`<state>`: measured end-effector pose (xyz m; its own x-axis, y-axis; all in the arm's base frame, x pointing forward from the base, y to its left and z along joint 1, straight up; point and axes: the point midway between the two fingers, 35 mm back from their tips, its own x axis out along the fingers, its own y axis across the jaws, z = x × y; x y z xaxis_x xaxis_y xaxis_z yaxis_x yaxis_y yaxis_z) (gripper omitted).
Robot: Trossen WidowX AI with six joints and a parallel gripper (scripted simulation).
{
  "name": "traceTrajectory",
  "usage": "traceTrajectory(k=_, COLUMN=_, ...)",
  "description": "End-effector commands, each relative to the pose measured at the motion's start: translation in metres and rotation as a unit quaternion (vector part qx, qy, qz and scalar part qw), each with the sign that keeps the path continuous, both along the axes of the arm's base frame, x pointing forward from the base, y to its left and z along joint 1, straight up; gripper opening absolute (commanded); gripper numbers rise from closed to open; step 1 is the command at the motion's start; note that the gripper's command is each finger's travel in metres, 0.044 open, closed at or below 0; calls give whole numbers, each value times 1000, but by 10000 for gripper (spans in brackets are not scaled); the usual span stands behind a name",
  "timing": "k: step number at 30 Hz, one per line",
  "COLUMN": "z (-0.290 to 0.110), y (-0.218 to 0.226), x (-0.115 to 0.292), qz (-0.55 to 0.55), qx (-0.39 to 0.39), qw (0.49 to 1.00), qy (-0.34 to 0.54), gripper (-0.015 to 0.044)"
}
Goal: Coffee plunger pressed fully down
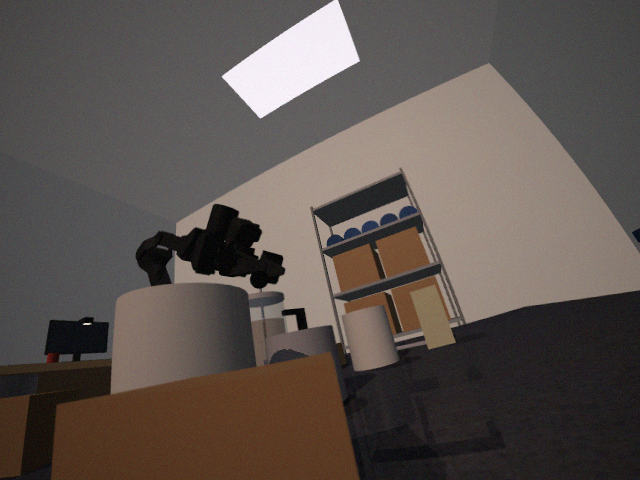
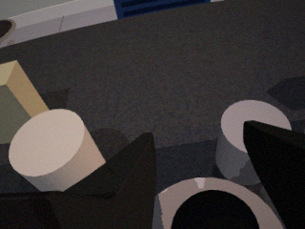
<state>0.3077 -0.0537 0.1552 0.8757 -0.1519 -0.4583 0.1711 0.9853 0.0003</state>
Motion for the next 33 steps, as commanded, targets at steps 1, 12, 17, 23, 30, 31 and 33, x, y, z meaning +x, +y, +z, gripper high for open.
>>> traceTrajectory(k=1, z=0, y=0, x=0, qz=0, qx=0, qw=1000, qy=1, gripper=283)
traceTrajectory(k=12, z=5, y=-2, x=0, qz=1, qx=-4, qw=1000, qy=-2, gripper=440)
traceTrajectory(k=17, z=34, y=0, x=-13, qz=0, qx=-1, qw=1000, qy=4, gripper=440)
traceTrajectory(k=23, z=76, y=6, x=-46, qz=-2, qx=5, qw=1000, qy=14, gripper=440)
traceTrajectory(k=30, z=73, y=6, x=-46, qz=-2, qx=5, qw=1000, qy=14, gripper=440)
traceTrajectory(k=31, z=73, y=6, x=-46, qz=-2, qx=5, qw=1000, qy=14, gripper=440)
traceTrajectory(k=33, z=73, y=6, x=-46, qz=-2, qx=5, qw=1000, qy=14, gripper=440)
